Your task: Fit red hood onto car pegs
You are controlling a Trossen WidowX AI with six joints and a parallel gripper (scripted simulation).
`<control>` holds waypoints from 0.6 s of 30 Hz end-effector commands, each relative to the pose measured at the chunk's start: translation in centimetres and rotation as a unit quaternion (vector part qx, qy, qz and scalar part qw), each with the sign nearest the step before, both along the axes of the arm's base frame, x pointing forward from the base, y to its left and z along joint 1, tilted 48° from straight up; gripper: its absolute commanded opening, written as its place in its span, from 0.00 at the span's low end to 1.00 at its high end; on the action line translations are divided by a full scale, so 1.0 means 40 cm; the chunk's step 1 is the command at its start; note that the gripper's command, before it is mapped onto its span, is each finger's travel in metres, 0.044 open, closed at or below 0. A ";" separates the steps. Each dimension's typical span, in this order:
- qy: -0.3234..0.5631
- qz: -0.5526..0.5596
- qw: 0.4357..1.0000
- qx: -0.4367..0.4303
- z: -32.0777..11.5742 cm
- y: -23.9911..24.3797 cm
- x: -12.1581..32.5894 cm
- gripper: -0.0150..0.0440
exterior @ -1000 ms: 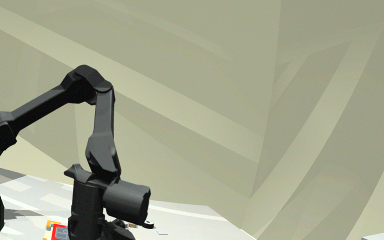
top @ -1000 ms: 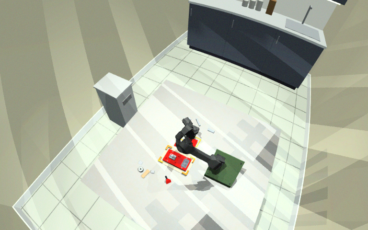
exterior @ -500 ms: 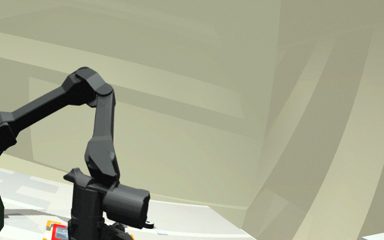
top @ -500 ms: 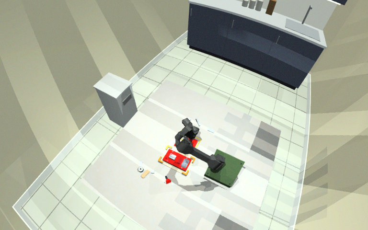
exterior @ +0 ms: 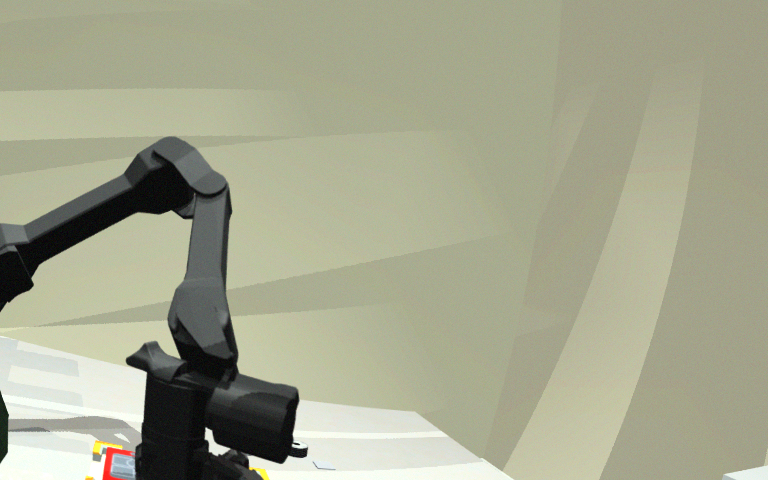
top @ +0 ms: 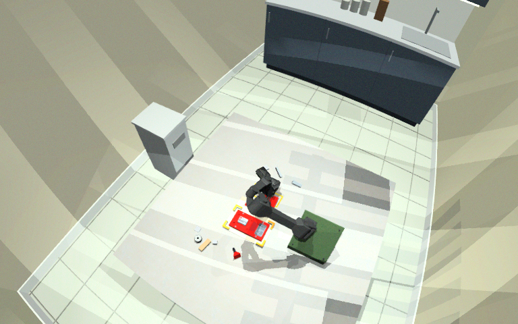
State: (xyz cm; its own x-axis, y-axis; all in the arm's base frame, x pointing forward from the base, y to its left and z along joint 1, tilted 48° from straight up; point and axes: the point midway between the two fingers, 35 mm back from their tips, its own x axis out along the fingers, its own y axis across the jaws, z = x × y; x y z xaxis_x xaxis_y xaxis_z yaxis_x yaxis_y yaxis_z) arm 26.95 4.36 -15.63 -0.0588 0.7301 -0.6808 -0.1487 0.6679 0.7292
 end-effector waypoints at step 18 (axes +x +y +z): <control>0.000 0.000 1.000 0.000 0.030 -0.034 0.003 0.28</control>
